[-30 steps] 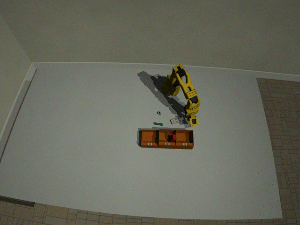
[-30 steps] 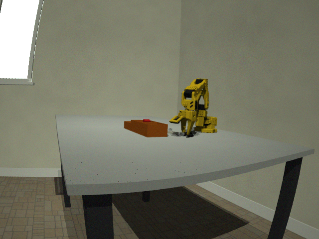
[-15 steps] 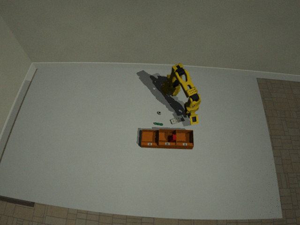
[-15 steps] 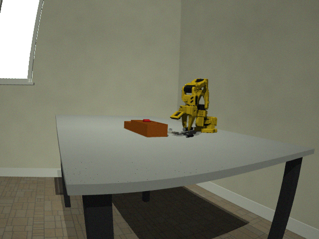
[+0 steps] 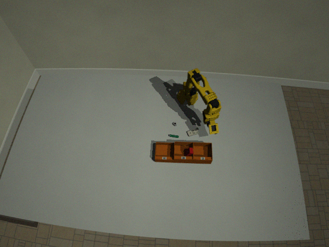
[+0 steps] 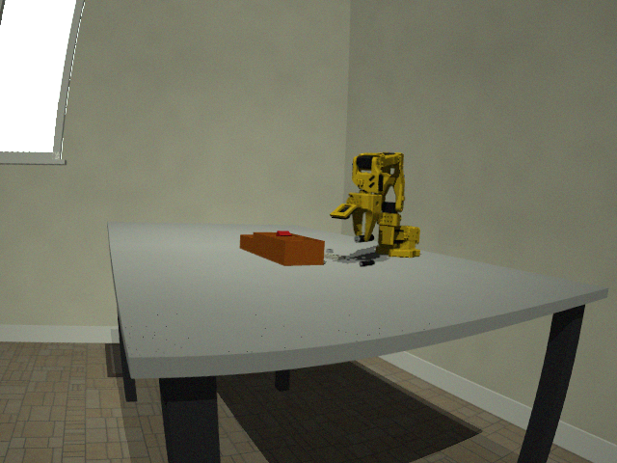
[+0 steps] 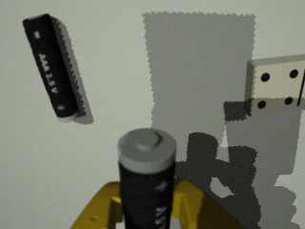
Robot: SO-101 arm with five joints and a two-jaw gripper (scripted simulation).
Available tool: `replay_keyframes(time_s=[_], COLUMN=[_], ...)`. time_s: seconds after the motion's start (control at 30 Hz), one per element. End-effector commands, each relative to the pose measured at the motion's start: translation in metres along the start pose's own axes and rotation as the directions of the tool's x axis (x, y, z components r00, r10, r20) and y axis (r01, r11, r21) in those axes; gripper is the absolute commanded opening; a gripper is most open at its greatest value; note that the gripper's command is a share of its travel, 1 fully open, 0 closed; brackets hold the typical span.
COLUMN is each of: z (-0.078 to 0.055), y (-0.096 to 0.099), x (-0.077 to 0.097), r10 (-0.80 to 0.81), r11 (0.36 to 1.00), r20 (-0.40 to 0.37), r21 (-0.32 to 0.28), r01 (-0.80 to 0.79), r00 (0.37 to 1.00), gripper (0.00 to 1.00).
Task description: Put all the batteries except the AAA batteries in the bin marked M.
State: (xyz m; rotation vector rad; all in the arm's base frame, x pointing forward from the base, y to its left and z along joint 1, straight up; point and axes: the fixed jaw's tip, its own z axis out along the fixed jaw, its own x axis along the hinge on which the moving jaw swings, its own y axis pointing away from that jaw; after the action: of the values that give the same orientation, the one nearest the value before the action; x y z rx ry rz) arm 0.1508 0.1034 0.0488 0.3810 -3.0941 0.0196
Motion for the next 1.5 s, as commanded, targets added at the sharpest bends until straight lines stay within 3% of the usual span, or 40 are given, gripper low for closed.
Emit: replay_keyframes(time_s=[0.0,0.27,0.47,0.7,0.87,0.93,1.1,1.47], z=[-0.016,-0.047,-0.056,-0.057,-0.058,-0.058,-0.06,-0.06], y=[0.001,-0.049,-0.065,-0.074,-0.106,-0.106,-0.134,-0.136], x=[-0.012,-0.05,-0.057,-0.066,-0.092,-0.092,-0.108,-0.11], r10=[0.007,0.11,0.135,0.154,0.207,0.207,0.238,0.241], r11=[1.0,0.994,0.991,0.988,0.975,0.975,0.962,0.96], r20=[0.09,0.271,0.321,0.357,0.469,0.469,0.551,0.559], r21=[-0.03,-0.047,-0.041,-0.04,-0.033,-0.033,-0.021,-0.02], r01=[-0.005,-0.101,-0.129,-0.15,-0.218,-0.218,-0.272,-0.278], r00=[0.996,0.956,0.938,0.921,0.858,0.858,0.8,0.793], gripper=[0.0,0.0,0.0,0.0,0.0,0.0,0.0,0.0])
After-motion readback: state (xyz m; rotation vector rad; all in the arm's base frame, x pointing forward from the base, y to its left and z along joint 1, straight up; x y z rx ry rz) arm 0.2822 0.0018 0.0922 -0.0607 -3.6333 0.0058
